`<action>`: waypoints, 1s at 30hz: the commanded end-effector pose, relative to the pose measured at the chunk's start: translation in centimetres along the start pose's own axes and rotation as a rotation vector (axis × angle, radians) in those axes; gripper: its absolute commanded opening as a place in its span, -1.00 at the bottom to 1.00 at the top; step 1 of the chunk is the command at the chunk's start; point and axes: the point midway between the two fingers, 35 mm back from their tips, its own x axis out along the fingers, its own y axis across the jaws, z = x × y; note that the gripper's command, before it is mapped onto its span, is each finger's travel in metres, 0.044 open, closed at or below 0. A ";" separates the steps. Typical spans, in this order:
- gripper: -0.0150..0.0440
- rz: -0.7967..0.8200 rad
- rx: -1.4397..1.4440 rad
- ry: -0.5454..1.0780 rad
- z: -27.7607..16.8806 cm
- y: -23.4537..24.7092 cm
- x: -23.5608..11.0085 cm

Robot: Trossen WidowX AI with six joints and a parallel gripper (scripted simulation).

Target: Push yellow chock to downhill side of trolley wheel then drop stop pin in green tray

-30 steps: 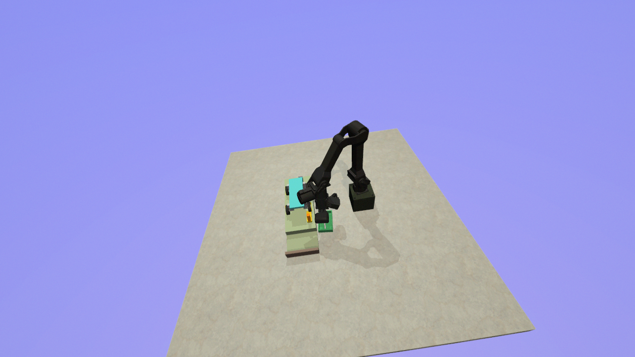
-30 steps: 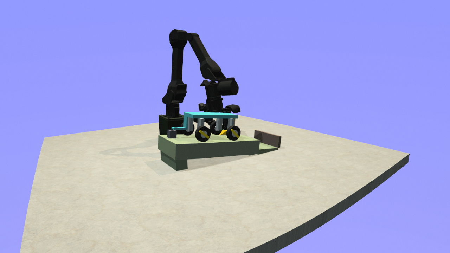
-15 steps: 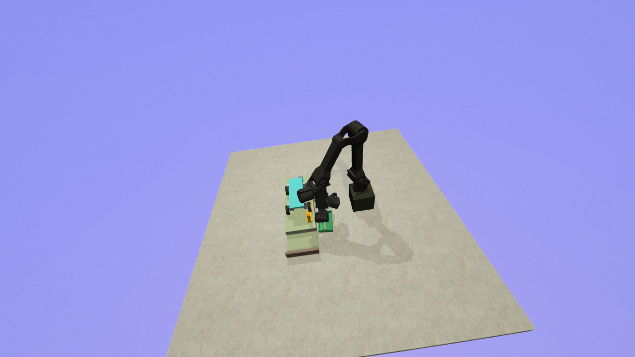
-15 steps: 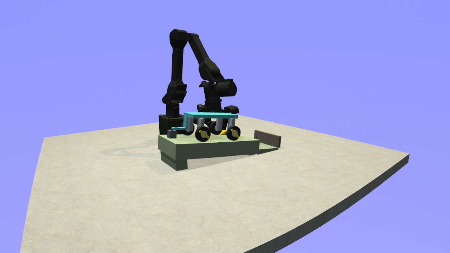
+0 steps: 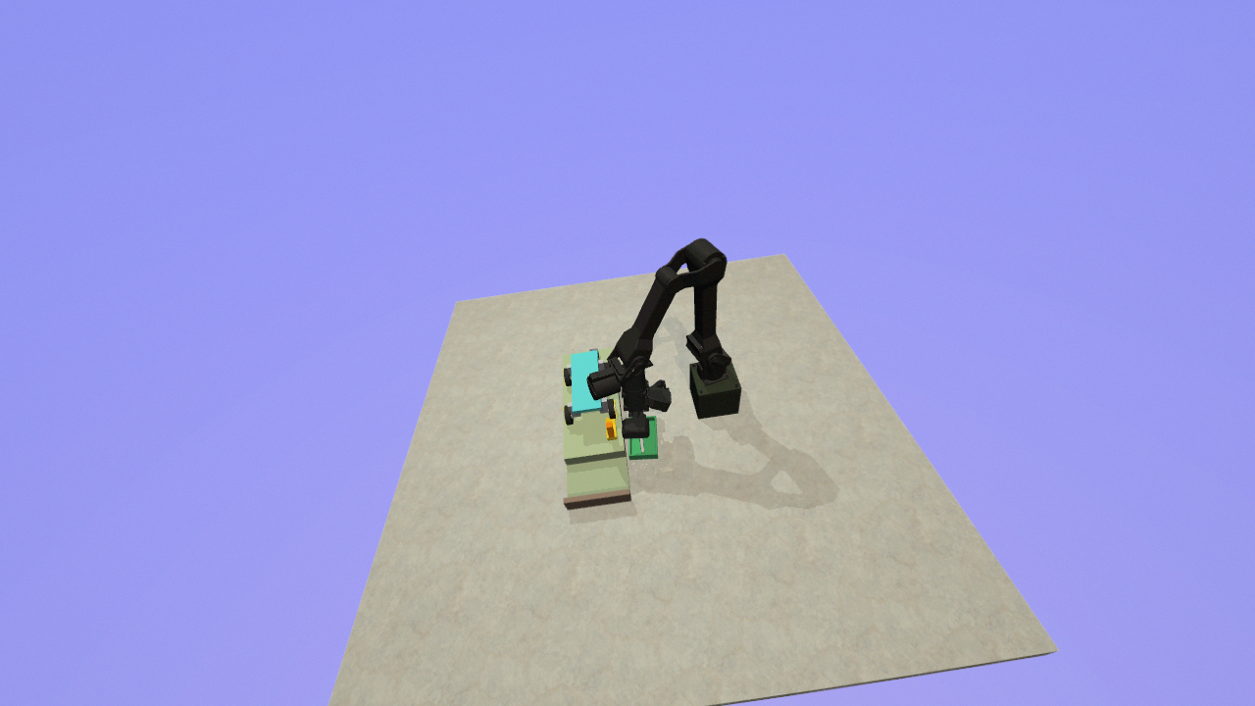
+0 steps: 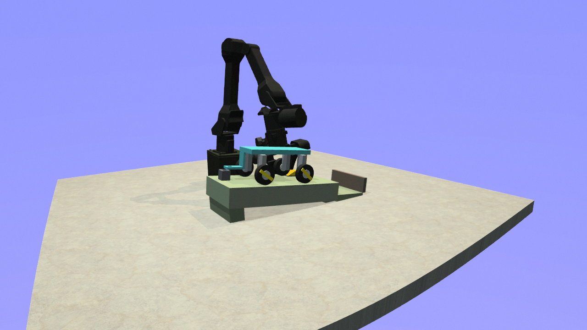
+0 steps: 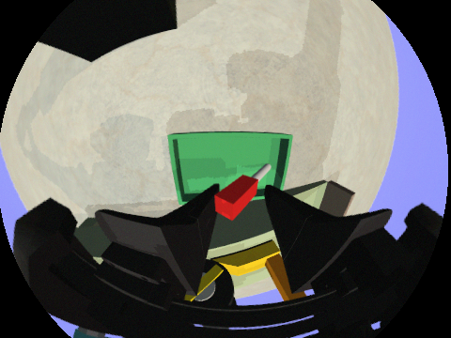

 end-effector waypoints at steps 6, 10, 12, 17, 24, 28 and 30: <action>0.15 -0.002 -0.004 -0.005 0.1 0.4 0.3; 0.15 -0.002 -0.004 -0.005 0.1 0.6 0.4; 0.15 -0.002 -0.004 -0.005 0.1 0.7 0.5; 0.15 -0.002 -0.004 -0.005 0.2 0.9 0.6; 0.15 -0.002 -0.004 -0.005 0.2 1.2 0.8; 0.15 -0.002 -0.004 -0.005 0.3 1.3 0.9; 0.15 -0.002 -0.004 -0.005 0.3 1.4 0.9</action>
